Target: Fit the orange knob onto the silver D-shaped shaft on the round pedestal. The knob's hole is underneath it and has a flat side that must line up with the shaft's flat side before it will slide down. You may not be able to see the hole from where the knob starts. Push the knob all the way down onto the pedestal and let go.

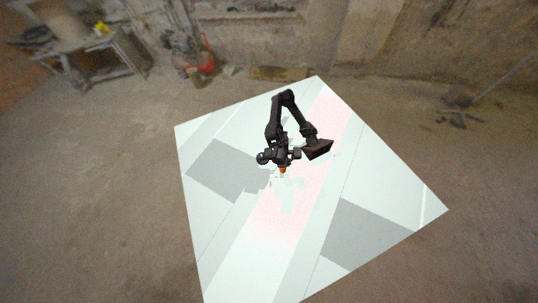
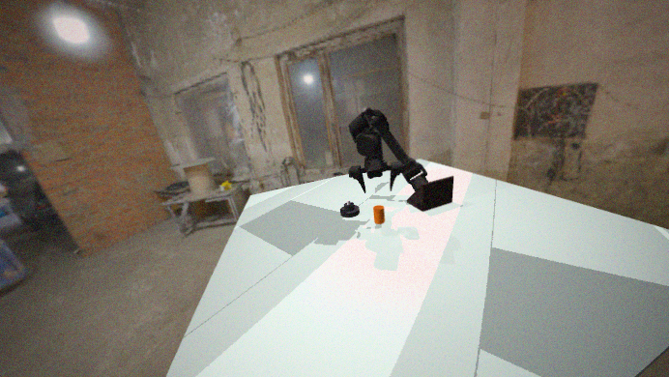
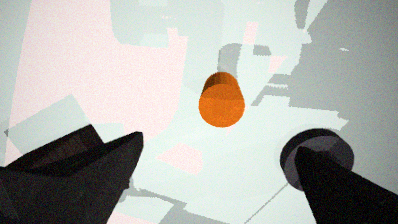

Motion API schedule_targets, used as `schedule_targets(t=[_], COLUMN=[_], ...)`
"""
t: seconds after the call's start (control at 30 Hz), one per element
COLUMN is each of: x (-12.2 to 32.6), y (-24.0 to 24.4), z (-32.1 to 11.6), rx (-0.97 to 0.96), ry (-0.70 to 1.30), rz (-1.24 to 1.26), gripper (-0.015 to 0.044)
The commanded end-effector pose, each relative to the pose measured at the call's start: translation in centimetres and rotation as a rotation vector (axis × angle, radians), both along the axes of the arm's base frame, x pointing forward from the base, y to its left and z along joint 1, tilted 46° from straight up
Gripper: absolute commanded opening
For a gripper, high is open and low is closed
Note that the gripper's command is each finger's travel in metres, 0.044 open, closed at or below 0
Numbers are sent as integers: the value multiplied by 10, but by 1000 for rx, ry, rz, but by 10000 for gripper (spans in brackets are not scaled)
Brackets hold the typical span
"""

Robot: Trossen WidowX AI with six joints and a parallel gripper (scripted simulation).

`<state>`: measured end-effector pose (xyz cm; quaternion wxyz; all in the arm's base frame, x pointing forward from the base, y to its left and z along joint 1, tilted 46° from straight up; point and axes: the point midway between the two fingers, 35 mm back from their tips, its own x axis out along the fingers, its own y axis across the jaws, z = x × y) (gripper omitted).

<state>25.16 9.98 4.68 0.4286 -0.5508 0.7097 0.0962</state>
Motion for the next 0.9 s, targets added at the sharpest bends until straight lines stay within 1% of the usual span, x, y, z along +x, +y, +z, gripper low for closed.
schedule_targets(t=[0.0,0.03,0.1,0.57,0.63,0.87], x=[1,1,1,1,1,1], y=[1,1,1,0,0,0], z=[1,1,1,0,0,0], rx=[-14,-14,-17,-44,-45,-45], ry=[-6,-17,-105,-1050,-1094,-1094], rz=[5,-6,-96,-1049,-1093,-1093], gripper=[440,440,440,440,440,440])
